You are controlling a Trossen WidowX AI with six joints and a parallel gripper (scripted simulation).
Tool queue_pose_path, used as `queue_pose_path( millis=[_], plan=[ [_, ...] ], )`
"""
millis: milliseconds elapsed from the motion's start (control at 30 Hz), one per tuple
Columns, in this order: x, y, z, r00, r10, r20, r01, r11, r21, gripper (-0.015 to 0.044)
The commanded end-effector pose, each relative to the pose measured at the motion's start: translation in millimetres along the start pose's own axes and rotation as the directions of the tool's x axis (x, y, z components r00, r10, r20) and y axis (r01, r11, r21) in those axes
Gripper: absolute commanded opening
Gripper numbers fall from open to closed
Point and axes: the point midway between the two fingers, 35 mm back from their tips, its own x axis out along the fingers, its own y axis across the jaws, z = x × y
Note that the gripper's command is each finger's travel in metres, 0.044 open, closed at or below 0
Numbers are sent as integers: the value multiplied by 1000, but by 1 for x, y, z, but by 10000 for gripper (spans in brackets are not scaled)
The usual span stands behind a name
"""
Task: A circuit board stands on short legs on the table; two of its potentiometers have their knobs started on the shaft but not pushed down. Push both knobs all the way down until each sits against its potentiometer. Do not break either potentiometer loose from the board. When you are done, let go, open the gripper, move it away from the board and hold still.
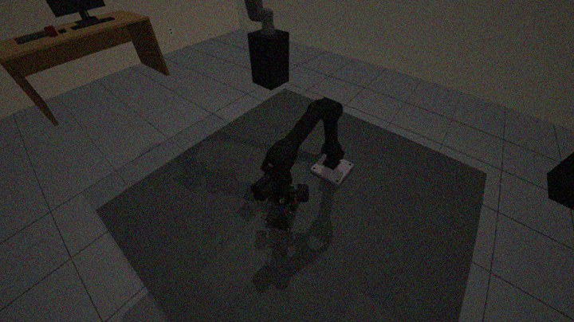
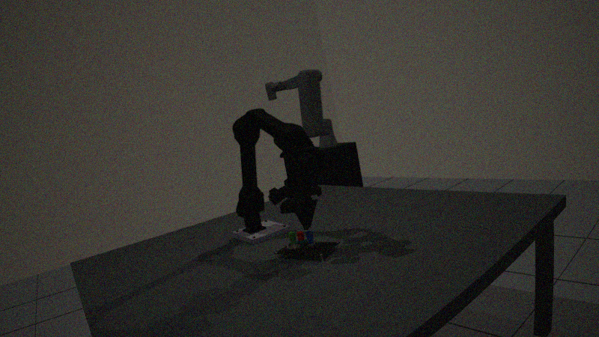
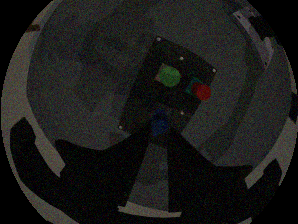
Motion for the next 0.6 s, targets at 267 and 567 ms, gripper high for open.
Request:
queue_pose_path(
  millis=[267, 567],
  plan=[
    [-21, -38, 52, 1000, -3, 1, 3, 1000, 1, 394],
    [-23, -93, 123, 1000, -7, 1, 7, 1000, 1, 440]
  ],
)
